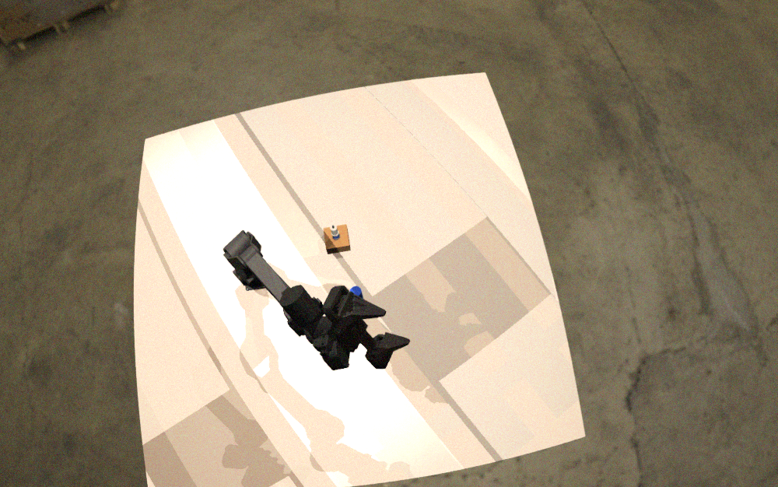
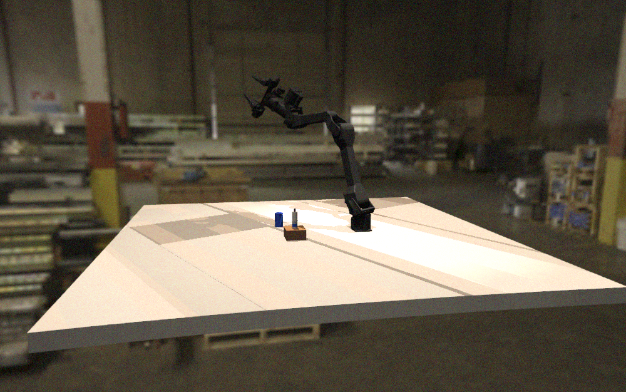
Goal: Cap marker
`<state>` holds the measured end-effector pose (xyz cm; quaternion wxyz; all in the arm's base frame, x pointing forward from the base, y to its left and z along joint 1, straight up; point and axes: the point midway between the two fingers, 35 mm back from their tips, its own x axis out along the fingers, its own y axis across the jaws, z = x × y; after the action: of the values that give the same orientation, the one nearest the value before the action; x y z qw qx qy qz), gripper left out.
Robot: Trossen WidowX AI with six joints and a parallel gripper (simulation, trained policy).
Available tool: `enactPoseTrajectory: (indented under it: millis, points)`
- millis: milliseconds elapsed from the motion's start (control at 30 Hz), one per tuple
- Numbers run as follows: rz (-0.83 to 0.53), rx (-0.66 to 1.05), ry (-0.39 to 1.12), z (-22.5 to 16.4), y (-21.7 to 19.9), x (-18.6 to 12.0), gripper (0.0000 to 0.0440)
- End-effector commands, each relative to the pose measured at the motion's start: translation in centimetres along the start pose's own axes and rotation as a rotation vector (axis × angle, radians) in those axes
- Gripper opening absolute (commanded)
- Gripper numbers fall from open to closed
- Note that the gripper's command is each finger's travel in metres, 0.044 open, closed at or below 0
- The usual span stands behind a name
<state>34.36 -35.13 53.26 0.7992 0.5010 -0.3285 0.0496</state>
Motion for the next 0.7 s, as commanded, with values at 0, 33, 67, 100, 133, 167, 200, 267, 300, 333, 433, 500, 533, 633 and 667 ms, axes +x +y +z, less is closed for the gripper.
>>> enactPoseTrajectory:
  millis: [0,33,67,100,133,167,200,267,300,333,433,500,533,633,667]
  points:
    - [-0.010,0.006,0.000,-0.1,-0.2,0.0,0.0375]
    - [-0.021,0.013,-0.001,-0.2,-0.4,0.1,0.0349]
    - [-0.032,0.020,-0.001,-0.3,-0.6,0.1,0.0323]
    - [-0.044,0.026,-0.001,-0.4,-0.7,0.1,0.0297]
    - [-0.055,0.034,-0.001,-0.5,-0.9,0.2,0.0272]
    - [-0.067,0.041,-0.001,-0.6,-1.1,0.2,0.0247]
    - [-0.079,0.047,-0.001,-0.8,-1.2,0.2,0.0226]
    - [-0.103,0.060,0.000,-1.1,-1.6,0.3,0.0210]
    - [-0.114,0.066,0.001,-1.3,-1.7,0.3,0.0212]
    - [-0.126,0.071,0.002,-1.4,-1.9,0.3,0.0214]
    - [-0.160,0.086,0.007,-2.0,-2.3,0.4,0.0221]
    - [-0.183,0.096,0.010,-2.4,-2.5,0.4,0.0225]
    - [-0.194,0.101,0.012,-2.6,-2.6,0.4,0.0227]
    - [-0.227,0.115,0.018,-3.3,-2.9,0.4,0.0233]
    - [-0.238,0.120,0.020,-3.5,-3.0,0.4,0.0235]
